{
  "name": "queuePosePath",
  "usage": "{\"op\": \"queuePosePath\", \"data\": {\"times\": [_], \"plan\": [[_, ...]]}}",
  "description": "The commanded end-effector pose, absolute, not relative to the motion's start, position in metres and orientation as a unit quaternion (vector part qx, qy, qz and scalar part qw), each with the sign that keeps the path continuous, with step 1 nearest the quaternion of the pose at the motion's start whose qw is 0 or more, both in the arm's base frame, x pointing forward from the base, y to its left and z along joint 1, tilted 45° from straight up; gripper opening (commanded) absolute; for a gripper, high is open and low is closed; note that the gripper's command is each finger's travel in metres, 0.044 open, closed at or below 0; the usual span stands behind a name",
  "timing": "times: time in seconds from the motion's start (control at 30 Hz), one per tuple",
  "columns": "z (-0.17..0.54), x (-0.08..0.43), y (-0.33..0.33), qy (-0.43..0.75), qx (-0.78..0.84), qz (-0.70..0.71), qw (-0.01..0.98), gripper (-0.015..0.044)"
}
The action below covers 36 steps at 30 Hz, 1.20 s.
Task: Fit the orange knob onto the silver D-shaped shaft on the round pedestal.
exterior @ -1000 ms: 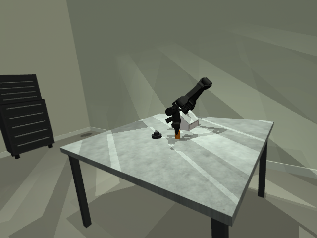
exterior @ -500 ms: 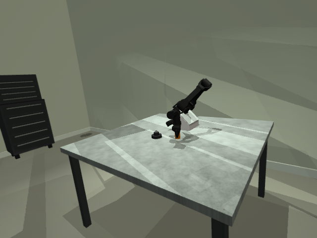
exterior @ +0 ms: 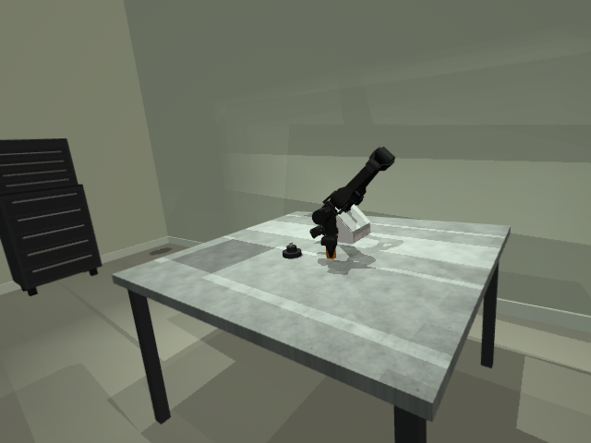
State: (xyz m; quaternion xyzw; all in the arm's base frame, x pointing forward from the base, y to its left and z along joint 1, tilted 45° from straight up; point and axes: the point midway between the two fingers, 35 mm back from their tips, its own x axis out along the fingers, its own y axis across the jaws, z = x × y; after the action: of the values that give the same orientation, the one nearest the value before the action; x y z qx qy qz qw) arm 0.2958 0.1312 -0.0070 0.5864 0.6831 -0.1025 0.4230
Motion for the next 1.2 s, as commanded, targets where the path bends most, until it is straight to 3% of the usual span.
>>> {"op": "queuePosePath", "data": {"times": [0.0,0.17,0.37,1.17], "plan": [[-0.008,0.296,0.131,0.682,0.587,-0.104,0.423,0.0177],[-0.008,0.296,0.131,0.682,0.587,-0.104,0.423,0.0144],[-0.002,0.298,0.123,0.682,0.586,-0.106,0.425,0.0],[0.044,0.304,0.067,0.681,0.583,-0.111,0.429,0.0]]}}
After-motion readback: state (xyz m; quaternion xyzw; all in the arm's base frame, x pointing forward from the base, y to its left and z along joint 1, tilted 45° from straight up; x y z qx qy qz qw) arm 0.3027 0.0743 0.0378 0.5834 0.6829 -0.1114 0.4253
